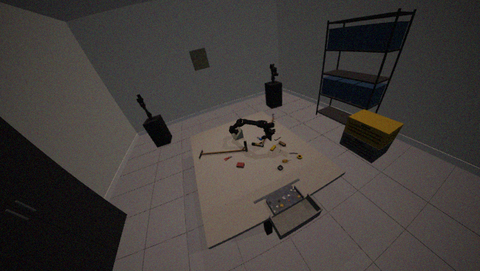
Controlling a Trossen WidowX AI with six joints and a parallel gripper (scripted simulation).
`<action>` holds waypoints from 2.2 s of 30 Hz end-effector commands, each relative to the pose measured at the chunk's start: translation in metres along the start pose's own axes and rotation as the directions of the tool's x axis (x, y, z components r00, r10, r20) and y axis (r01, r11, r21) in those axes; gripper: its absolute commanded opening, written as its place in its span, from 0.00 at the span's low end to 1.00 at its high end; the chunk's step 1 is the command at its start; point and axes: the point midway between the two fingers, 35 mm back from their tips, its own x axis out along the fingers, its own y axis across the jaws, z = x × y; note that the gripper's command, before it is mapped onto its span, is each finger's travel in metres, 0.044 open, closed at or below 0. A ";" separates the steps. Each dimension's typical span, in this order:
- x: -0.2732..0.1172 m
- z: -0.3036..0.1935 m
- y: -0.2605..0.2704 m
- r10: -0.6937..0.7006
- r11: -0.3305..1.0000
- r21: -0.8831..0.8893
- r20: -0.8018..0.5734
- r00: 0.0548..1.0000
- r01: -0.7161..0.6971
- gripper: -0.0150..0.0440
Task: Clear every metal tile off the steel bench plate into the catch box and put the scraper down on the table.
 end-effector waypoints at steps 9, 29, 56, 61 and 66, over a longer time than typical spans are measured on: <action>-0.004 0.005 0.007 0.000 1.000 0.001 0.000 1.000 0.000 0.25; -0.052 0.024 0.007 0.002 1.000 0.001 0.000 1.000 -0.002 0.25; -0.081 0.015 -0.101 -0.015 0.990 -0.141 -0.075 0.997 0.004 0.25; -0.087 0.010 -0.123 -0.017 0.985 -0.170 -0.091 0.996 0.002 0.25; -0.092 0.003 -0.145 -0.020 0.980 -0.200 -0.107 0.994 -0.002 0.25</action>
